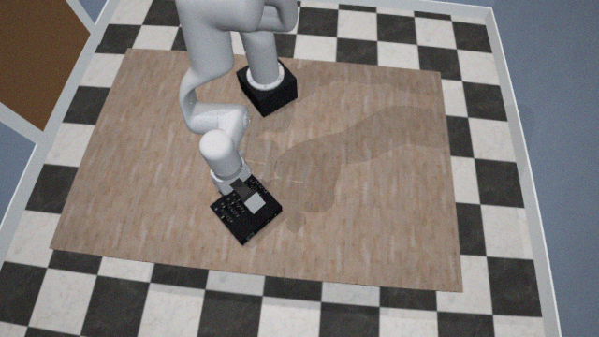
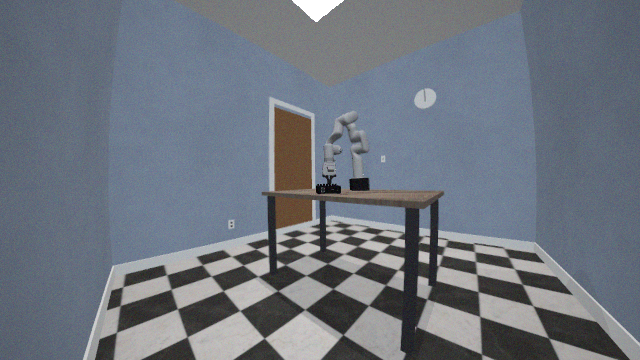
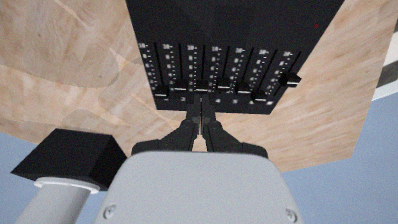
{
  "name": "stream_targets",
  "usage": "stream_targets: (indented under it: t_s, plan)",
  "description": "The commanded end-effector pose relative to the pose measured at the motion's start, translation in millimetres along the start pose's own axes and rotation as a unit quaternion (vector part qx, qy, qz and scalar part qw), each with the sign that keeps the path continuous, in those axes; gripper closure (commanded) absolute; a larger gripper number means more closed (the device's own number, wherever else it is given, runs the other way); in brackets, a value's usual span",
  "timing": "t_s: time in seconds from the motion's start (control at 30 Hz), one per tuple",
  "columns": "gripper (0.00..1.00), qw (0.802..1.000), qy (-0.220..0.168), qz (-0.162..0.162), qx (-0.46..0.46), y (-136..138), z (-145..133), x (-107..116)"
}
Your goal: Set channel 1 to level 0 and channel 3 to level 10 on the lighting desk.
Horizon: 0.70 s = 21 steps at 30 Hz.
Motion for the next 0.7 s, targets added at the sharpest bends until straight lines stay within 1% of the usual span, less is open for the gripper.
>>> stream_targets:
  t_s: [0.0,0.67]
  plan:
    - [1.0,1.0,0.001,-0.002,0.0,1.3,1.8,1.0]
    - [1.0,1.0,0.001,-0.002,0.0,3.0,10.1,1.1]
Point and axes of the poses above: the point where the finger pads meet when closed, its own x axis back along the fingers, its own y axis across the jaws, z = x × y, the point moved 6 cm from there along x, back along the fingers, and after that the axes turned 11 degrees about x, right-handed, at the moved point
